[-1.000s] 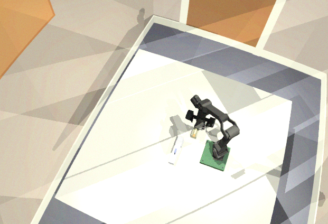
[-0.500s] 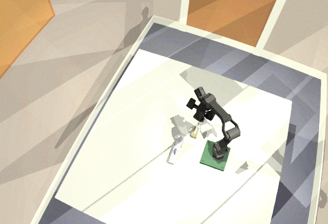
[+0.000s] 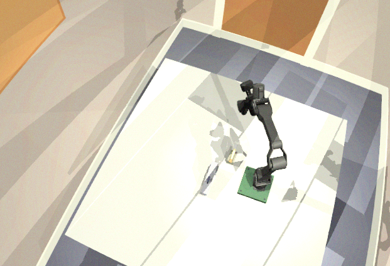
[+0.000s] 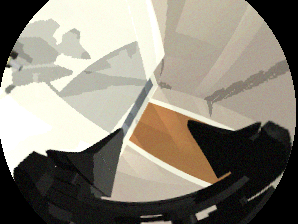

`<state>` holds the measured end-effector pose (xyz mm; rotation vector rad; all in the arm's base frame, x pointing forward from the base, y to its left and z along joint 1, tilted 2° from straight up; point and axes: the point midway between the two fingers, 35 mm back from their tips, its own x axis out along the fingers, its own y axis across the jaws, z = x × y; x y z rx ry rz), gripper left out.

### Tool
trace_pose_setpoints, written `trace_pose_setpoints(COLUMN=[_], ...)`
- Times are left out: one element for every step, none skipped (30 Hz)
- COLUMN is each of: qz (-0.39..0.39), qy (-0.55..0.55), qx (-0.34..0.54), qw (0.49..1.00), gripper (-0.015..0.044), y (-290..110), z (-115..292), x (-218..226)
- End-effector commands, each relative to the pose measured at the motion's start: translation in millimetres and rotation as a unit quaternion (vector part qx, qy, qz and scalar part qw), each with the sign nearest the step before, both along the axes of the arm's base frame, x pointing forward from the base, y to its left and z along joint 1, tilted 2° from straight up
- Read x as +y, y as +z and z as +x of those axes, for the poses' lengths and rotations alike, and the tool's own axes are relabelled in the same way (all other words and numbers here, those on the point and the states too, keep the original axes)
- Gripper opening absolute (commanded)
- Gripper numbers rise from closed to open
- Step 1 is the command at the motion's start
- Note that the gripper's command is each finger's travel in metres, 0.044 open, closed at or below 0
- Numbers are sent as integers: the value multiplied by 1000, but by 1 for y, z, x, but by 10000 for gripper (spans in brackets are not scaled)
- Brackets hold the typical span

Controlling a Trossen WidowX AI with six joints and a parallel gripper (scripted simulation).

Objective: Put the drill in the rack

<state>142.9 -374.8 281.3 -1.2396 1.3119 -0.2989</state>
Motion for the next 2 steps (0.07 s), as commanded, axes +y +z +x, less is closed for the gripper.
trace_pose_setpoints(qz=[-80, -101], qy=[-47, -59], qx=[-66, -83], qw=[993, 990], gripper=[440, 440], y=[60, 75], z=[-21, -28], x=[-15, -18])
